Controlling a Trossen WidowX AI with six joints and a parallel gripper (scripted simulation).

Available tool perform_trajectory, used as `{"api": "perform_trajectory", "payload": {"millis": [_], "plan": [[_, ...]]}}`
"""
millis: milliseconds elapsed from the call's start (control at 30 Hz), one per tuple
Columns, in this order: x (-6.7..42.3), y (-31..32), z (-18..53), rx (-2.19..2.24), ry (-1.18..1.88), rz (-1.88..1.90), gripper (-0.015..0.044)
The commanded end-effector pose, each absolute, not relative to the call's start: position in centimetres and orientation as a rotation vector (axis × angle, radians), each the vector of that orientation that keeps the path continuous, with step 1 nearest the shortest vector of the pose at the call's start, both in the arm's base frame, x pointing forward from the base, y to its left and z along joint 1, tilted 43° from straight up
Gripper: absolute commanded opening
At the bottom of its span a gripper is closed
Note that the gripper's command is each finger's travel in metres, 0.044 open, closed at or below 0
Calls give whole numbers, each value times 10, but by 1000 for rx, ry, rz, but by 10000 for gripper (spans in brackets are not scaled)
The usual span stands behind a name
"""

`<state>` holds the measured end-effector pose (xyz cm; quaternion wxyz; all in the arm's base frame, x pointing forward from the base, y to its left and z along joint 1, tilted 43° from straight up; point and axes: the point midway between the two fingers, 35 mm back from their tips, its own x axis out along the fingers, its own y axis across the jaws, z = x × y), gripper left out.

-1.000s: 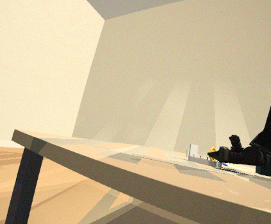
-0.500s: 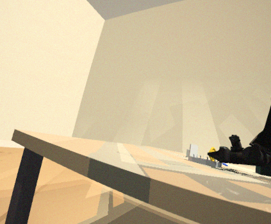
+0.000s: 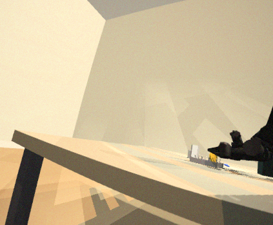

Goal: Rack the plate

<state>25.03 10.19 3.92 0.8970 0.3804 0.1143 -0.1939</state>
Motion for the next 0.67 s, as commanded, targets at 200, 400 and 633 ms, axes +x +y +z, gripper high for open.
{"api": "perform_trajectory", "payload": {"millis": [200, 400, 633], "plan": [[256, 63, 88, 784, 239, -403, 400], [253, 38, 113, 773, 219, -394, 400], [261, 33, 110, 674, 288, -420, 400]]}}
